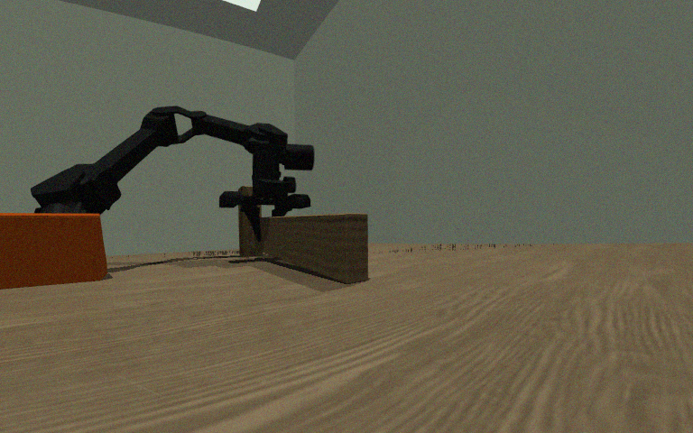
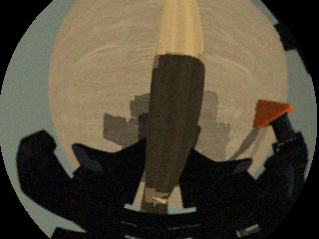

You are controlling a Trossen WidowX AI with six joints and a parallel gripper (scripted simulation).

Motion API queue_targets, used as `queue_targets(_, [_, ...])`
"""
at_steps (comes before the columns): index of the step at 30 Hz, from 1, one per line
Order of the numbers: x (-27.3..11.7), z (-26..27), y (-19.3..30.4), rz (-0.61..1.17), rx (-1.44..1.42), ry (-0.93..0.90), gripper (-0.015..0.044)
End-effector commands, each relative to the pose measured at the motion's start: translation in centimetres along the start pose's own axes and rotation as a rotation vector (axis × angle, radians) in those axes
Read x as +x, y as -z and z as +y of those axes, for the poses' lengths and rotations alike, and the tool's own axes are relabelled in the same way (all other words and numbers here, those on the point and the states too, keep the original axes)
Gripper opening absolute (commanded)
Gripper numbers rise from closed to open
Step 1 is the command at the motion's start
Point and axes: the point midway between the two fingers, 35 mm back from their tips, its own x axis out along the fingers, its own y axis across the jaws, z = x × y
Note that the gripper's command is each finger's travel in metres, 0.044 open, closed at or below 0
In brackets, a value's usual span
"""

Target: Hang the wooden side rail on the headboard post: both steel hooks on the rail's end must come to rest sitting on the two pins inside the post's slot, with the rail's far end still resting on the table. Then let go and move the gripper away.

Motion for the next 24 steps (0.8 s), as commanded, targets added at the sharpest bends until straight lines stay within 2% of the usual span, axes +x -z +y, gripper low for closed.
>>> queue_targets(1, [-0.40,0.09,-0.25,-0.011,-0.002,-0.006,0.0000])
queue_targets(24, [-0.78,0.08,-0.25,-0.012,-0.002,-0.006,0.0000])
